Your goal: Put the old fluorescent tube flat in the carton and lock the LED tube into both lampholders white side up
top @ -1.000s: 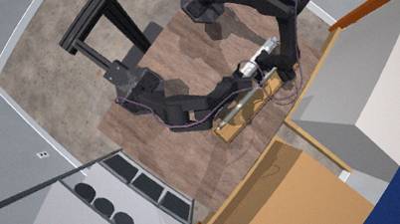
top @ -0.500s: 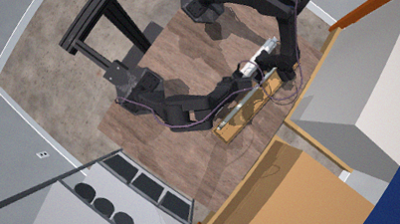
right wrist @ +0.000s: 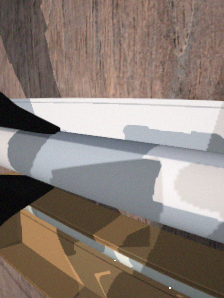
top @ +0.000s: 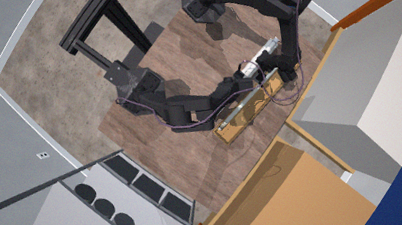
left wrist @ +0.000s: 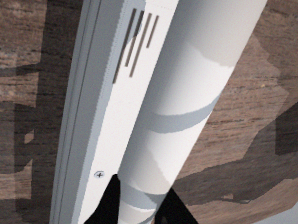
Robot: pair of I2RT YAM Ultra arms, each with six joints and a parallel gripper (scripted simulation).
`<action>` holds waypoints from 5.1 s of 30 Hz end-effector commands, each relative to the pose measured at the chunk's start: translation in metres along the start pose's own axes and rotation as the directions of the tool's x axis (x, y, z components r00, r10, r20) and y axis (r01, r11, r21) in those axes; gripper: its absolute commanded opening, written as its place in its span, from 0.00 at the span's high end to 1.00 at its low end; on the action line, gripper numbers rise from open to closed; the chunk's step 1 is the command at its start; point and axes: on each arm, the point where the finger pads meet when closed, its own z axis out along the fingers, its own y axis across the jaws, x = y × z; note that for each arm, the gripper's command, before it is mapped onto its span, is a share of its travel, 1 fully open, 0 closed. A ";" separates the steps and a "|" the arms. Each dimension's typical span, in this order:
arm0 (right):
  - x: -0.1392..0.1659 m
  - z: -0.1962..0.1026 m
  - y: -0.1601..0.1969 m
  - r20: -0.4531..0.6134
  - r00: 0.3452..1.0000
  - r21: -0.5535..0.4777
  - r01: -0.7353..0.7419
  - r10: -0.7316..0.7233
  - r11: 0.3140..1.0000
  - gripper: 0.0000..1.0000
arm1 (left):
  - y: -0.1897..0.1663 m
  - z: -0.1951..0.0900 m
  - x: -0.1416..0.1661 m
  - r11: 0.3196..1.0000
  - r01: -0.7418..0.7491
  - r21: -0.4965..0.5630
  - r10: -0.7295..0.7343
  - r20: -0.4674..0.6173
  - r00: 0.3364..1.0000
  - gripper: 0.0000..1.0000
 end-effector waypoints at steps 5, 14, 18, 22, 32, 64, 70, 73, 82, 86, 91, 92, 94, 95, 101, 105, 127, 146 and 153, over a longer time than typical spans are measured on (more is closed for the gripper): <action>-0.013 -0.003 -0.008 0.048 0.999 0.023 -0.016 0.014 1.000 0.89 | -0.004 0.009 -0.007 1.000 -0.022 0.023 0.021 0.021 1.000 0.89; -0.011 -0.002 -0.001 0.047 0.999 0.018 -0.003 0.002 1.000 0.89 | 0.001 0.007 -0.003 1.000 -0.009 0.009 0.008 0.022 1.000 0.89; -0.018 -0.001 -0.016 0.060 0.998 0.036 -0.028 0.025 0.999 0.89 | 0.002 0.009 -0.010 1.000 -0.026 0.004 0.026 0.022 0.999 0.89; -0.018 0.004 -0.011 0.054 0.998 0.029 -0.017 0.016 0.999 0.89 | 0.003 0.008 -0.008 1.000 -0.020 -0.001 0.020 0.022 1.000 0.89; -0.017 -0.004 -0.014 0.067 0.997 0.039 -0.025 0.022 0.999 0.89 | 0.003 0.011 -0.011 1.000 -0.028 -0.001 0.028 0.021 0.999 0.89; -0.011 0.015 -0.004 0.046 0.999 0.020 -0.010 0.009 1.000 0.89 | 0.004 0.024 -0.004 1.000 -0.011 0.011 0.011 0.020 1.000 0.89; -0.008 0.017 0.003 0.040 0.999 0.011 0.002 -0.002 1.000 0.89 | 0.005 0.026 -0.005 1.000 -0.013 0.010 0.013 0.019 1.000 0.89; -0.015 0.020 -0.004 0.048 0.999 0.021 -0.012 0.011 1.000 0.89 | 0.003 0.025 -0.006 1.000 -0.016 0.016 0.016 0.019 1.000 0.89; -0.020 0.012 -0.010 0.070 0.997 0.037 -0.023 0.020 0.999 0.89 | 0.004 0.027 -0.005 1.000 -0.016 0.020 0.016 0.017 1.000 0.89; -0.021 0.014 -0.007 0.068 0.998 0.035 -0.007 0.005 0.999 0.89 | 0.007 0.029 -0.005 1.000 -0.013 0.014 0.013 0.018 1.000 0.89; -0.017 0.016 -0.010 0.064 0.998 0.036 -0.023 0.021 0.999 0.89 | 0.007 0.024 -0.007 1.000 -0.021 0.013 0.021 0.017 1.000 0.89; -0.018 0.014 -0.011 0.068 0.997 0.038 -0.028 0.026 0.999 0.89 | 0.007 0.022 -0.007 1.000 -0.022 0.012 0.022 0.018 1.000 0.89; -0.018 0.014 -0.011 0.068 0.997 0.038 -0.029 0.027 0.999 0.89 | 0.007 0.022 -0.008 1.000 -0.022 0.012 0.022 0.018 1.000 0.89; -0.018 0.014 -0.011 0.068 0.997 0.038 -0.029 0.027 0.999 0.89 | 0.007 0.022 -0.008 1.000 -0.022 0.012 0.022 0.018 1.000 0.89; -0.018 0.014 -0.011 0.067 0.997 0.037 -0.029 0.026 0.999 0.89 | 0.009 0.021 -0.008 1.000 -0.022 0.006 0.022 0.018 1.000 0.51; -0.018 0.014 -0.011 0.067 0.997 0.037 -0.029 0.026 0.999 0.89 | 0.009 0.021 -0.008 1.000 -0.022 0.006 0.022 0.018 1.000 0.51; -0.018 0.014 -0.011 0.067 0.997 0.037 -0.029 0.026 0.999 0.51 | 0.009 0.021 -0.008 1.000 -0.022 0.006 0.022 0.018 1.000 0.51; -0.019 -0.043 -0.015 0.066 0.997 0.047 -0.032 0.029 0.998 0.51 | 0.011 -0.034 -0.009 1.000 -0.010 -0.012 0.011 0.020 1.000 0.51; -0.015 -0.043 -0.004 0.070 0.997 0.032 -0.022 0.019 0.999 0.51 | -0.002 -0.028 -0.005 0.999 -0.022 0.028 0.021 0.015 1.000 0.51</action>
